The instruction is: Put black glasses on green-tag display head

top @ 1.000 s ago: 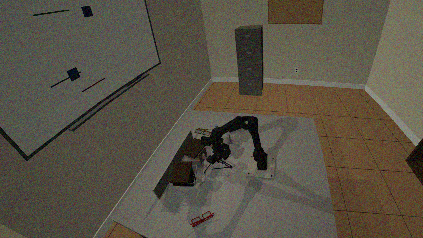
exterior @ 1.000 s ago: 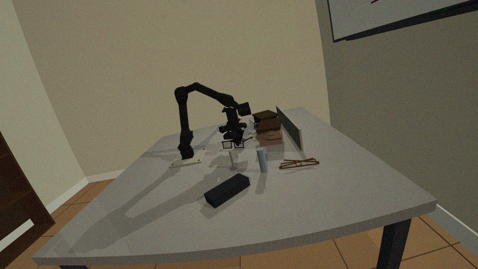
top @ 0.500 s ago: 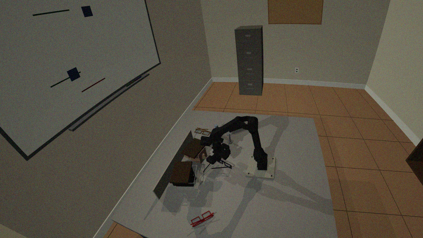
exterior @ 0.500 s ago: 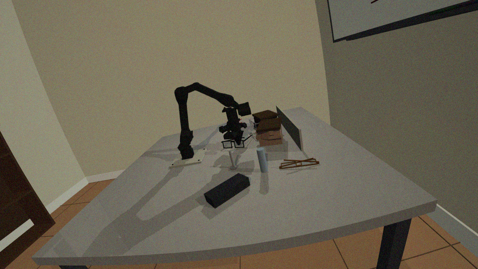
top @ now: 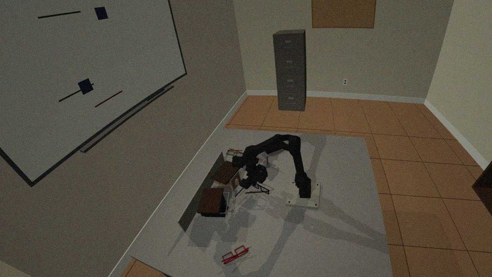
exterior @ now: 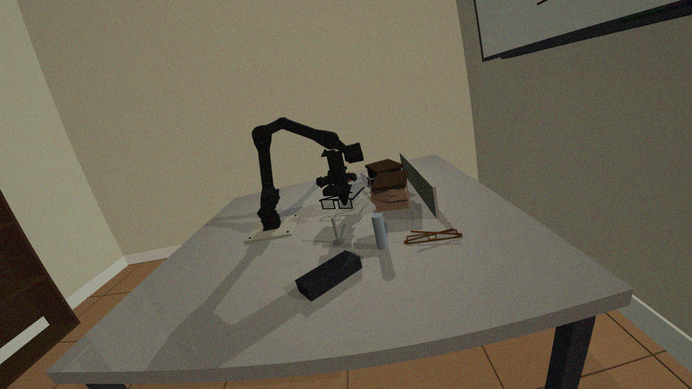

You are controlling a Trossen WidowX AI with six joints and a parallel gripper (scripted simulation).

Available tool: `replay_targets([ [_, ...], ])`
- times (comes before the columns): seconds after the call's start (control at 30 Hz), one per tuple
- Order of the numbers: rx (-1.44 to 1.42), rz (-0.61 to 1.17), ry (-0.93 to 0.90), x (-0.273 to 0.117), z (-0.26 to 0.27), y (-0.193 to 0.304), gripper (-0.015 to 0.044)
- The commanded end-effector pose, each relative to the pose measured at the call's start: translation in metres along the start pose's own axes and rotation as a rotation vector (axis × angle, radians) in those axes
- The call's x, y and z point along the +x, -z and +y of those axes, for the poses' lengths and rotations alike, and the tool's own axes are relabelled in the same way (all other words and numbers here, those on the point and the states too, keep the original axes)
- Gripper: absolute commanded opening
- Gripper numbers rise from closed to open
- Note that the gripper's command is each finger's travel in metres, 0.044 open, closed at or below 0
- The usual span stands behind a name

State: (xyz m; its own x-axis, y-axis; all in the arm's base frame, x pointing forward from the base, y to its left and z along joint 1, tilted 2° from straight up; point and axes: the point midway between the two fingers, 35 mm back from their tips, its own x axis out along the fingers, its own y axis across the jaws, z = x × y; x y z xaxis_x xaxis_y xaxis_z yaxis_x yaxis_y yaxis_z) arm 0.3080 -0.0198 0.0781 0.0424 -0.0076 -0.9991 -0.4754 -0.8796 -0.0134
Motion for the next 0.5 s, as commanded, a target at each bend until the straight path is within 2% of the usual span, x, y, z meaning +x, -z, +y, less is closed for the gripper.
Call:
replay_targets([
  [0.0, 0.001, 0.016, 0.01, -0.024, -0.001, 0.003, 0.0],
  [0.47, 0.003, 0.016, 0.012, -0.083, -0.001, 0.004, 0.0],
])
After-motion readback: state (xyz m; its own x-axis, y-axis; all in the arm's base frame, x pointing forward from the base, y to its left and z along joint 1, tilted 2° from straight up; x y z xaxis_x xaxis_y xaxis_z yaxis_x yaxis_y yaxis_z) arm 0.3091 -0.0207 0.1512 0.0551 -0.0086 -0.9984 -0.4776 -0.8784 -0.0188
